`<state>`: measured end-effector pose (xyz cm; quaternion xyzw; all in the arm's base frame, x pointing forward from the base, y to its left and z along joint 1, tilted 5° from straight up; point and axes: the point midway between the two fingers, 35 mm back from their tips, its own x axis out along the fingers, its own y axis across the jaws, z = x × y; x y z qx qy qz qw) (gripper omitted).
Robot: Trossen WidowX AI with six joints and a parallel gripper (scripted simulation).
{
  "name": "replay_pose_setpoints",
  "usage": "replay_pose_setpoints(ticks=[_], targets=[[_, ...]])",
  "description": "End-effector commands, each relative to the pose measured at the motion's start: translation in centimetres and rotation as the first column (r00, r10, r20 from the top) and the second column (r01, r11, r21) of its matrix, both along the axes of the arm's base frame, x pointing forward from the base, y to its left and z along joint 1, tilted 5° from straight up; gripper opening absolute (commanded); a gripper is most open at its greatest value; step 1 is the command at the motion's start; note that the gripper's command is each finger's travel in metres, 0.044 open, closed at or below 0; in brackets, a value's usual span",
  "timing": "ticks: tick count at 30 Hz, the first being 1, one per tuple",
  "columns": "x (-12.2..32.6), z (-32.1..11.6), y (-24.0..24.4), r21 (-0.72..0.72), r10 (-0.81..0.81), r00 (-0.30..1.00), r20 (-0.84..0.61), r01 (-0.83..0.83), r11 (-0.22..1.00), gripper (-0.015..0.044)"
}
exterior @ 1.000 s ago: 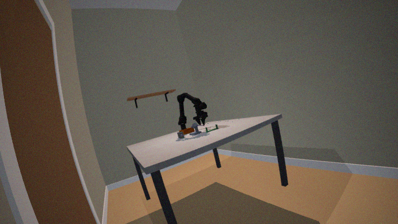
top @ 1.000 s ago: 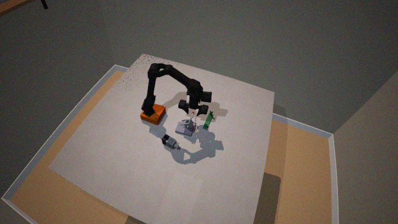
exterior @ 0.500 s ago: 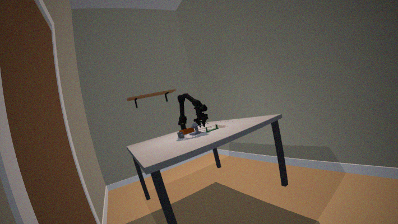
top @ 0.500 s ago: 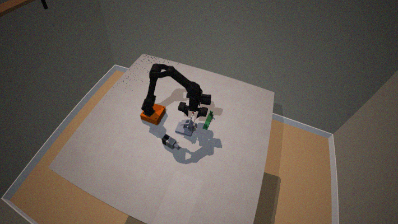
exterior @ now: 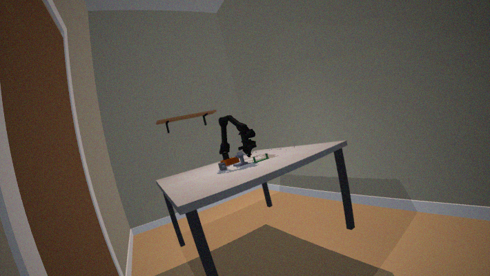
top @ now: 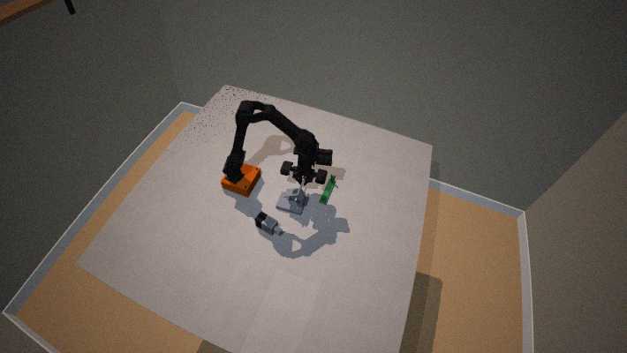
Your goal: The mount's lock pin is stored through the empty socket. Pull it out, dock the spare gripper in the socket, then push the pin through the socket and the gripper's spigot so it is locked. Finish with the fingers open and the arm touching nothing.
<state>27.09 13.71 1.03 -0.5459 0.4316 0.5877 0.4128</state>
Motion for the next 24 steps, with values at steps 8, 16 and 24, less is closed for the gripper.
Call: replay_pose_setpoints(ticks=[8, 16, 24], targets=[[0.0, 0.0, 0.1, 0.006, -0.004, 1.000, -0.002, 0.004, 1.000, 0.0000], [0.1, 0.6, 0.3, 0.112, -0.027, 0.999, -0.041, 0.032, 0.993, 0.0000], [0.1, 1.3, 0.7, 0.199, -0.043, 0.997, -0.069, 0.056, 0.978, 0.0000]])
